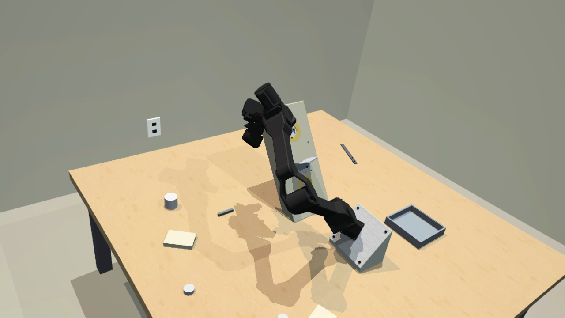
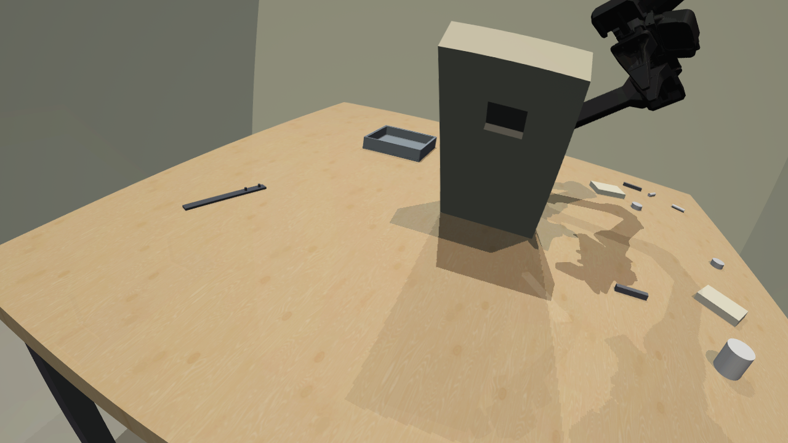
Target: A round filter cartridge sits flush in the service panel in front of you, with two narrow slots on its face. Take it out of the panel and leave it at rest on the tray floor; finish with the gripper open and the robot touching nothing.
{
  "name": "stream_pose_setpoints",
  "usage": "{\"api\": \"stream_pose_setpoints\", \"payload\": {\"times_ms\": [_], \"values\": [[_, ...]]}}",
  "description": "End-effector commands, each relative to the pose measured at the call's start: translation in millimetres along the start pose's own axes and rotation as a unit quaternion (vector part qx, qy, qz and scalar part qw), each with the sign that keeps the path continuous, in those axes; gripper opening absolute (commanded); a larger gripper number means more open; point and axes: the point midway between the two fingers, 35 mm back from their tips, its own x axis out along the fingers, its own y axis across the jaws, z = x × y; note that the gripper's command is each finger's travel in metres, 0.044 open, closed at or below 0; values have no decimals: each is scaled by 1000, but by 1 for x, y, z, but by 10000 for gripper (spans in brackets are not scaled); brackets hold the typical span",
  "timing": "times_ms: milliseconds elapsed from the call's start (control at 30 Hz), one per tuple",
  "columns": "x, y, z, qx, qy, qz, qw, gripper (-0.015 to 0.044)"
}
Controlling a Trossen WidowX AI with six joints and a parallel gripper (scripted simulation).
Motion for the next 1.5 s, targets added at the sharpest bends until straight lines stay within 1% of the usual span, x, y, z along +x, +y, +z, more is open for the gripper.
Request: {"api": "stream_pose_setpoints", "payload": {"times_ms": [0,133,267,333,700,1467], "values": [[-27,-34,-36,101,20,-31,994,89],[-50,-59,-89,228,38,-42,972,89],[-76,-72,-144,371,36,-43,927,89],[-84,-73,-159,415,30,-42,909,89],[-83,-74,-162,420,30,-42,906,89],[-46,-77,-166,419,32,-43,906,89]]}}
